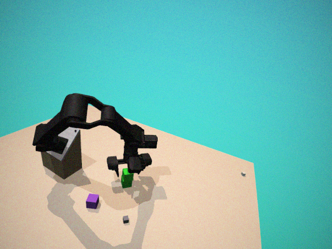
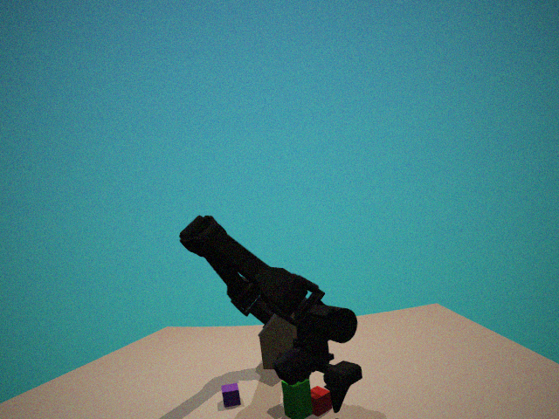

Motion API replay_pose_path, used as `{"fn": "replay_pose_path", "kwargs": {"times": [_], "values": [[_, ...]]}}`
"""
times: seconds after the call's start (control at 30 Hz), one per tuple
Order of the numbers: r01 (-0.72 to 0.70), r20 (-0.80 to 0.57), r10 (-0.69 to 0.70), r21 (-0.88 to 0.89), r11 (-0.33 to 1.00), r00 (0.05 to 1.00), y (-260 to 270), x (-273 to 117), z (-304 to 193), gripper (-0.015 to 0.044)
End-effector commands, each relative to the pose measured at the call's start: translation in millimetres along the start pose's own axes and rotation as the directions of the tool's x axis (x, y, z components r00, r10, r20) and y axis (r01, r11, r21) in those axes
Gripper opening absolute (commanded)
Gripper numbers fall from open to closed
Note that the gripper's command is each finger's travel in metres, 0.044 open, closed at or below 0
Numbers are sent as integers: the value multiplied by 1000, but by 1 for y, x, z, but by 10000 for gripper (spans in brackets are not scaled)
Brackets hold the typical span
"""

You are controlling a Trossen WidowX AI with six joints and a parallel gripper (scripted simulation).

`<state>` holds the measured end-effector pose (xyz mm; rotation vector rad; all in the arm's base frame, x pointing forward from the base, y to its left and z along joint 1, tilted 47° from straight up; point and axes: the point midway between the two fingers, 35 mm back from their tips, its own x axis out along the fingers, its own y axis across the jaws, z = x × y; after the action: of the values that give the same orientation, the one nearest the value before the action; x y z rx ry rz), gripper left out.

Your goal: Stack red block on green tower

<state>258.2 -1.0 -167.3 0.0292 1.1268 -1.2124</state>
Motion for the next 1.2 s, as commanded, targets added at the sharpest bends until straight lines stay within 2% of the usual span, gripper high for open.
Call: {"fn": "replay_pose_path", "kwargs": {"times": [0.0, 0.5, 0.87, 1.1, 1.17], "values": [[8, 2, -8, -7, 1000, 1000, -3, 5, -1, 440], [7, -1, -7, -4, 1000, 1000, -3, 5, -1, 440], [7, -1, -7, -4, 1000, 1000, -3, 5, -1, 151], [7, -1, -7, -4, 1000, 1000, -3, 5, -1, 105], [7, -1, -7, -4, 1000, 1000, -3, 1, -1, 52]]}}
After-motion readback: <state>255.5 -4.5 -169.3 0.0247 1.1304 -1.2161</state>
